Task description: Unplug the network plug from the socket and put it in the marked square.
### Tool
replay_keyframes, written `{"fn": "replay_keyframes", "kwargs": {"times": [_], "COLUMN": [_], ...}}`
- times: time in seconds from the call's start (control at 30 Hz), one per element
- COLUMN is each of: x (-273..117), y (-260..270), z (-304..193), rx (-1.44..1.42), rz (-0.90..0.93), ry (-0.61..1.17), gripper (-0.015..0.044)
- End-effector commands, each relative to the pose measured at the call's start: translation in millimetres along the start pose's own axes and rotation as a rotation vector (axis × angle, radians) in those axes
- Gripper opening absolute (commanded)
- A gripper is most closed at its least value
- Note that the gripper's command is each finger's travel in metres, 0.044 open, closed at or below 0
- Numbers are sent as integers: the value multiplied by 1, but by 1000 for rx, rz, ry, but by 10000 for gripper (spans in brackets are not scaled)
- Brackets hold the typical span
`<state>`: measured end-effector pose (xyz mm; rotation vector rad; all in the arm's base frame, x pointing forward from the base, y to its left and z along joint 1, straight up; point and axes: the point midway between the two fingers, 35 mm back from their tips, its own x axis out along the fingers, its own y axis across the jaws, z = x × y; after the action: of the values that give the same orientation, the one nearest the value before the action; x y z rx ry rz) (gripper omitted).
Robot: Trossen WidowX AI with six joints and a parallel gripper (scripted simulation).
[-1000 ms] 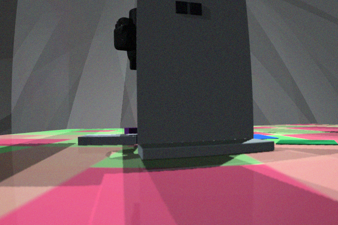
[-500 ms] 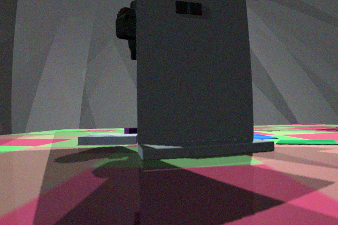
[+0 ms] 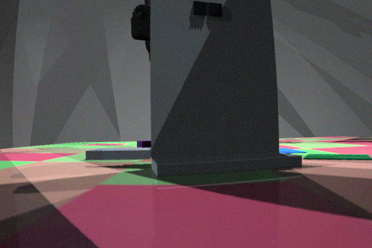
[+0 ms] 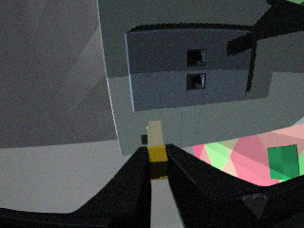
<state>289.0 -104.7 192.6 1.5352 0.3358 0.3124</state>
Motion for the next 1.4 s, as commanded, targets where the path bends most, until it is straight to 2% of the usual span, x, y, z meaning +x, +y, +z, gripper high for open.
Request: {"fn": "replay_keyframes", "kwargs": {"times": [0.0, 0.73, 1.37], "x": [9, 43, 40], "y": [-7, -62, -112], "z": [-2, -38, -97], "rx": [0, -48, -176], "rz": [-31, -310, -624], "ry": [-6, 70, 283], "gripper": [0, 0, 0]}}
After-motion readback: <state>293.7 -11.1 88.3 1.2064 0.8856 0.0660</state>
